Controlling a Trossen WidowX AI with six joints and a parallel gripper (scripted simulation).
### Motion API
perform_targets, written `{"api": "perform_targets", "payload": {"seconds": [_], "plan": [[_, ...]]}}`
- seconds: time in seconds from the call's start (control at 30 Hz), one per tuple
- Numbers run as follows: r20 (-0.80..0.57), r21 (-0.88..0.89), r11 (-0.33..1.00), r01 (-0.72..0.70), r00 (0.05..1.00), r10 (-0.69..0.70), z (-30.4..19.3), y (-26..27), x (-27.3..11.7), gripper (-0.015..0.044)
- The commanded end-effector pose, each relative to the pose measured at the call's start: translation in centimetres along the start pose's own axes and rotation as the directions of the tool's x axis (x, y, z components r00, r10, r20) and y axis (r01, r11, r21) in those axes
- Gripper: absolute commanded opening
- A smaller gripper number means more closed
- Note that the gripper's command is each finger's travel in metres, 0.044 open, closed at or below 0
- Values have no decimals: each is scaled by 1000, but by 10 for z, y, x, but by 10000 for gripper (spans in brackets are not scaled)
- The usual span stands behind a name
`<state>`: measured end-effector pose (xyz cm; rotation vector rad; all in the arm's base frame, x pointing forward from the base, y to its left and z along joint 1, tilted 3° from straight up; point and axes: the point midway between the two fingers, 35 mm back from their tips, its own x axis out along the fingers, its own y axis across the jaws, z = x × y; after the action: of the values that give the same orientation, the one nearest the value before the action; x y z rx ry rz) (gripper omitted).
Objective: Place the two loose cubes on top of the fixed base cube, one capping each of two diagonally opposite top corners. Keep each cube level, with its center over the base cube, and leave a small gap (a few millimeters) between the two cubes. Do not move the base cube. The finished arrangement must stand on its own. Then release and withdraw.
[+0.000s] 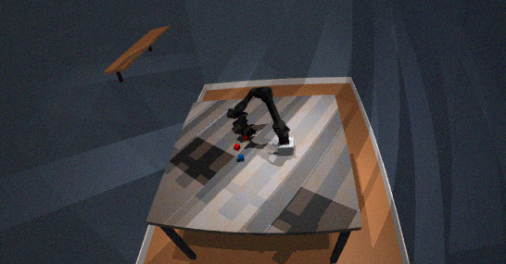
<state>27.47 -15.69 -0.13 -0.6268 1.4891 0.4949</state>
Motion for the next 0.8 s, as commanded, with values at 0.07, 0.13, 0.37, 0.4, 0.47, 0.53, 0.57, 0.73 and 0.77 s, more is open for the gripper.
{"api": "perform_targets", "payload": {"seconds": [0.07, 0.13, 0.37, 0.4, 0.47, 0.53, 0.57, 0.73, 0.77], "plan": [[0, -3, 1000, -10, 1000, 10, -1, 3, 7, 239], [0, -3, 1000, -10, 1000, 10, -1, 3, 7, 186], [0, -3, 1000, -10, 1000, 10, -1, 3, 7, 105], [0, -2, 1000, -10, 1000, 10, -1, 3, 6, 105], [0, 0, 1000, -11, 1000, 11, 0, 3, 3, 105], [1, 3, 1000, -11, 1000, 11, 0, 2, 0, 105], [1, 4, 1000, -12, 1000, 12, 0, 2, -1, 105], [1, 3, 1000, -11, 1000, 11, 1, 0, -14, 105], [1, 3, 1000, -11, 1000, 11, 1, -1, -17, 105]]}}
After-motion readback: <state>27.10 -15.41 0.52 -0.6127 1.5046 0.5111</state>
